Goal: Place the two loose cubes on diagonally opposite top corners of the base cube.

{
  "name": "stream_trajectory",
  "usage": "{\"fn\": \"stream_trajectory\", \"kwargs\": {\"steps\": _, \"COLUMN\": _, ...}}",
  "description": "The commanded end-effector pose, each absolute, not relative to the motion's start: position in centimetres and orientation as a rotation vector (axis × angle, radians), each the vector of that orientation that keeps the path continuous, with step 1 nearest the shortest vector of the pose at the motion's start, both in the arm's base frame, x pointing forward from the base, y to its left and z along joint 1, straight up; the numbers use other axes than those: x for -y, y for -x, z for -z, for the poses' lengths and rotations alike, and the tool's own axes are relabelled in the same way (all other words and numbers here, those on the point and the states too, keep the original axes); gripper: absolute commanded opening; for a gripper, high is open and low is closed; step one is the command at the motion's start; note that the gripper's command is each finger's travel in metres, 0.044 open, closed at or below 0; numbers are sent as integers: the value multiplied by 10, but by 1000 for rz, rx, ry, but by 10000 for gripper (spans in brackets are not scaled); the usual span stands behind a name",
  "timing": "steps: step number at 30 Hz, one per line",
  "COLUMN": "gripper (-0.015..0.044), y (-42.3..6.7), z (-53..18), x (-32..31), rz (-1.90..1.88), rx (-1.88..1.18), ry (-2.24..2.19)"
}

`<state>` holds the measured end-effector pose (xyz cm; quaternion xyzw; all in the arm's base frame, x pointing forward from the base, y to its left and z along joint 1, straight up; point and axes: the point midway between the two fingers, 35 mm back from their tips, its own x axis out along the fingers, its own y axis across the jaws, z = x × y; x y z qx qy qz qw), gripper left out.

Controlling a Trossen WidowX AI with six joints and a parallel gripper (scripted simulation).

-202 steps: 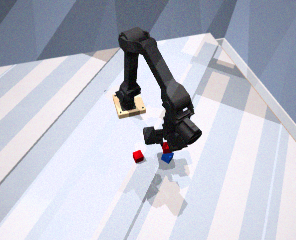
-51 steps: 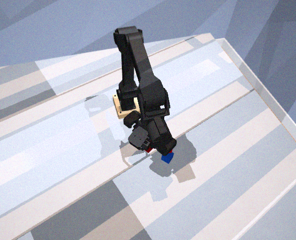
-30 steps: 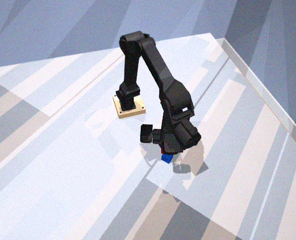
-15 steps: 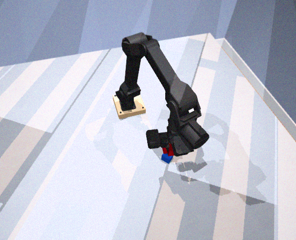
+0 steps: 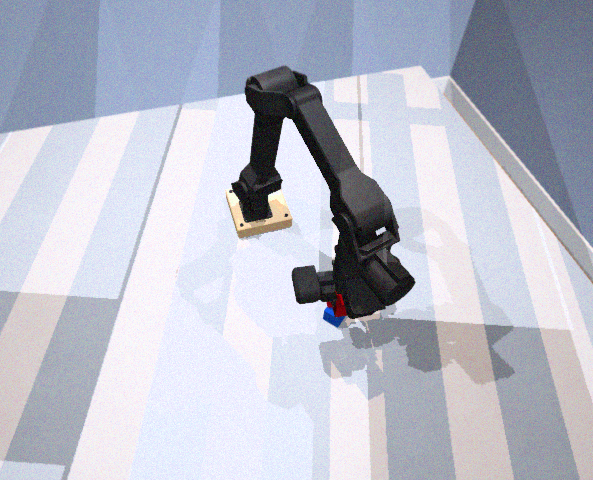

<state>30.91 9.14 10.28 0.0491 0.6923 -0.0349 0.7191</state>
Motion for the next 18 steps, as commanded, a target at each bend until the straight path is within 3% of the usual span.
{"fn": "stream_trajectory", "kwargs": {"steps": 1, "gripper": 105, "y": -308, "z": -100, "x": -90, "rz": 79, "rx": -1534, "ry": -99}}
{"fn": "stream_trajectory", "kwargs": {"steps": 18, "gripper": 105, "y": -311, "z": -72, "x": -91, "rz": 87, "rx": -1538, "ry": -115}}
